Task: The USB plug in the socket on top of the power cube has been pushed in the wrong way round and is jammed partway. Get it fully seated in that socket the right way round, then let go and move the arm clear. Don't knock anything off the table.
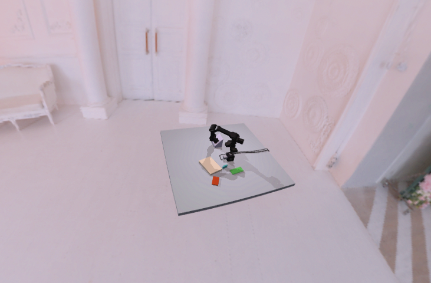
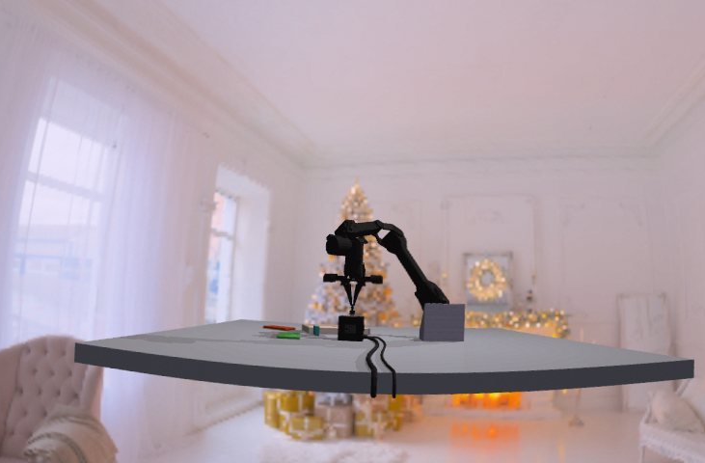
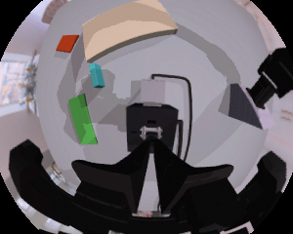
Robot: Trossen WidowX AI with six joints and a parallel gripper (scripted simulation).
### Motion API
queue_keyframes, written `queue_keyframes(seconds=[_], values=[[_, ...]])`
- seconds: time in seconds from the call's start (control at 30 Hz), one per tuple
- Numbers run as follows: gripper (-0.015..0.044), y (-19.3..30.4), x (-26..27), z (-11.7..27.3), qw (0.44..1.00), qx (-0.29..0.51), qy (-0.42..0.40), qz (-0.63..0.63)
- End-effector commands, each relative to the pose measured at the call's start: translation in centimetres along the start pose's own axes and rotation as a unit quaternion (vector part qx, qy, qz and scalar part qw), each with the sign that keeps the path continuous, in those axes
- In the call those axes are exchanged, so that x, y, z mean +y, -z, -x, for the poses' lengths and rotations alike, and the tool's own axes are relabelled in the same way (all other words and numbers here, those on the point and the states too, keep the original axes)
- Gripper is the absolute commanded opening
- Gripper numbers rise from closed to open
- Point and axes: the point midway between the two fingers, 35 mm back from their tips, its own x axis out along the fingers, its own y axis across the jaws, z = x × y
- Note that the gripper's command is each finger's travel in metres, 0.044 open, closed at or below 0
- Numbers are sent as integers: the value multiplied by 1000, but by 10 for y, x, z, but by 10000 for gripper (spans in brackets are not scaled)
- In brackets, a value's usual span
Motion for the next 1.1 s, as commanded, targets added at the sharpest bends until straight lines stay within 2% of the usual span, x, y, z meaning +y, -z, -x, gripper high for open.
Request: queue_keyframes(seconds=[0.0, 1.07], values=[[0, 0, 0, -1, 1000, -2, -2, 1], [0, 0, 0, -5, 1000, -2, -2, 1]])
